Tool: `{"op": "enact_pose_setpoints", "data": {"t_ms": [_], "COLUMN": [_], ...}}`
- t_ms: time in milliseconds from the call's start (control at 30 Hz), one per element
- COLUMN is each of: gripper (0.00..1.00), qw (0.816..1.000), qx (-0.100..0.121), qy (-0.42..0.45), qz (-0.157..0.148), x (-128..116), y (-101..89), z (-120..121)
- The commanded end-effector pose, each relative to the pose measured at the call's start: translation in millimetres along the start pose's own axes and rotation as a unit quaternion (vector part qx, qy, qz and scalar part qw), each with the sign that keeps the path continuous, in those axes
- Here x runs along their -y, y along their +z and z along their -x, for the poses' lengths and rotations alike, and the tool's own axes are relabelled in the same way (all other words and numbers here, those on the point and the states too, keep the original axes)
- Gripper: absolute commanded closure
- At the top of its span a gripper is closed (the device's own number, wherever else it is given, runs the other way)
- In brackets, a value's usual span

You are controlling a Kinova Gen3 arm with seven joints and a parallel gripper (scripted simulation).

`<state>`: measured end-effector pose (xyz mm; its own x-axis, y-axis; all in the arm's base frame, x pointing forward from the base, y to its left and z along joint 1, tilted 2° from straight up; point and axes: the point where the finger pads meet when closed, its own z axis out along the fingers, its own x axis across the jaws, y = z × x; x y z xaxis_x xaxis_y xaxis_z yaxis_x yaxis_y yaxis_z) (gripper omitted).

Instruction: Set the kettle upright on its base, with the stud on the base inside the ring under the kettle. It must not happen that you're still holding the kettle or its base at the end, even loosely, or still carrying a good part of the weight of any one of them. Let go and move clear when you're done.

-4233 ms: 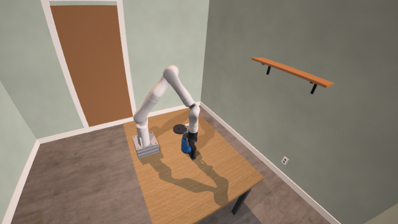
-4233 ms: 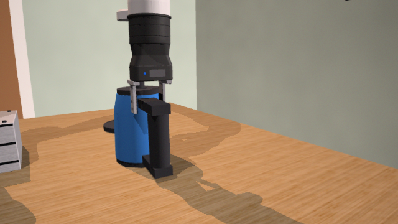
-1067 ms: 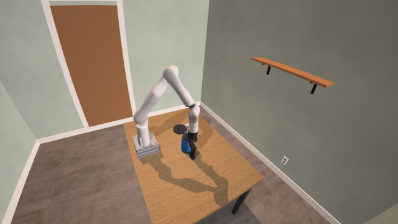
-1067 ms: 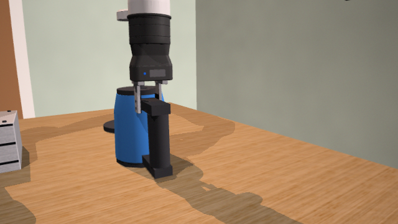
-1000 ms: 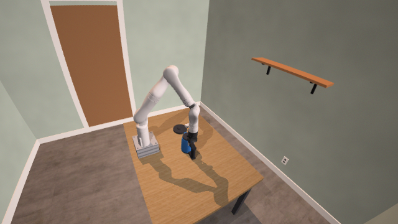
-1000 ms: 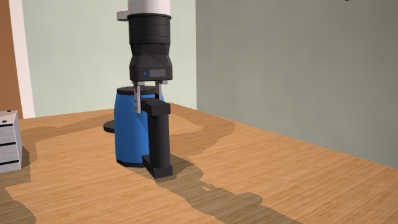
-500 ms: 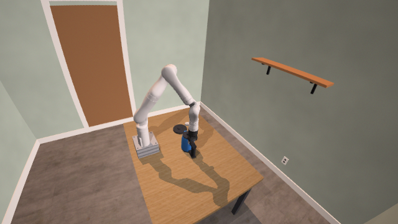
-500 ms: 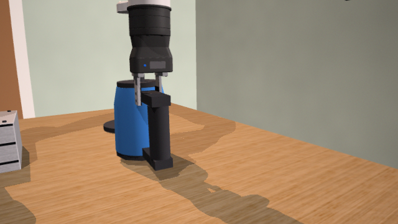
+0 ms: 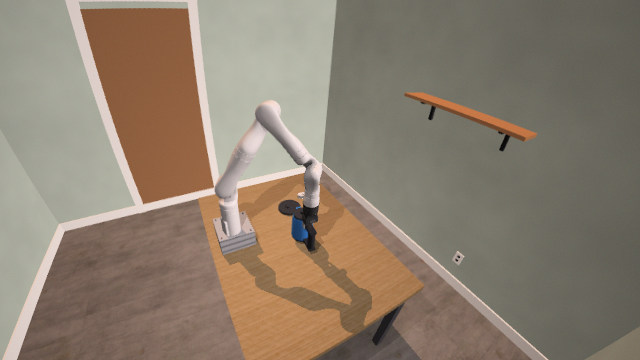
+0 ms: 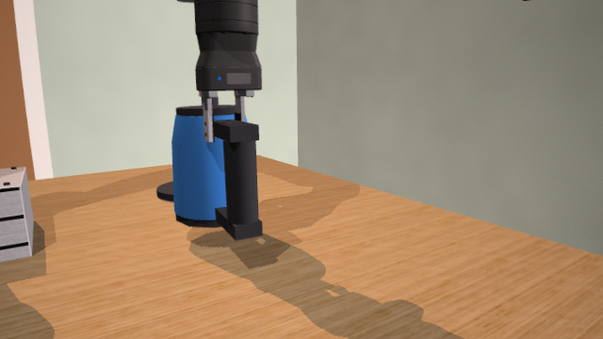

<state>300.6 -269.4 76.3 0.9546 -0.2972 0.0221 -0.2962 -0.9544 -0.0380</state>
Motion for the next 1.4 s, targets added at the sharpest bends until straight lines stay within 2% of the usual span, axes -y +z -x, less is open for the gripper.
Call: {"op": "enact_pose_setpoints", "data": {"t_ms": [0,1367], "gripper": [1.0,1.0], "qw": [1.0,1.0], "qx": [0.001,0.002], "qy": [0.001,0.001], "qz": [0.003,0.002], "x": [-1.2,-0.9], "y": [-4.7,-8.1], "z": [0.2,0.8]}}
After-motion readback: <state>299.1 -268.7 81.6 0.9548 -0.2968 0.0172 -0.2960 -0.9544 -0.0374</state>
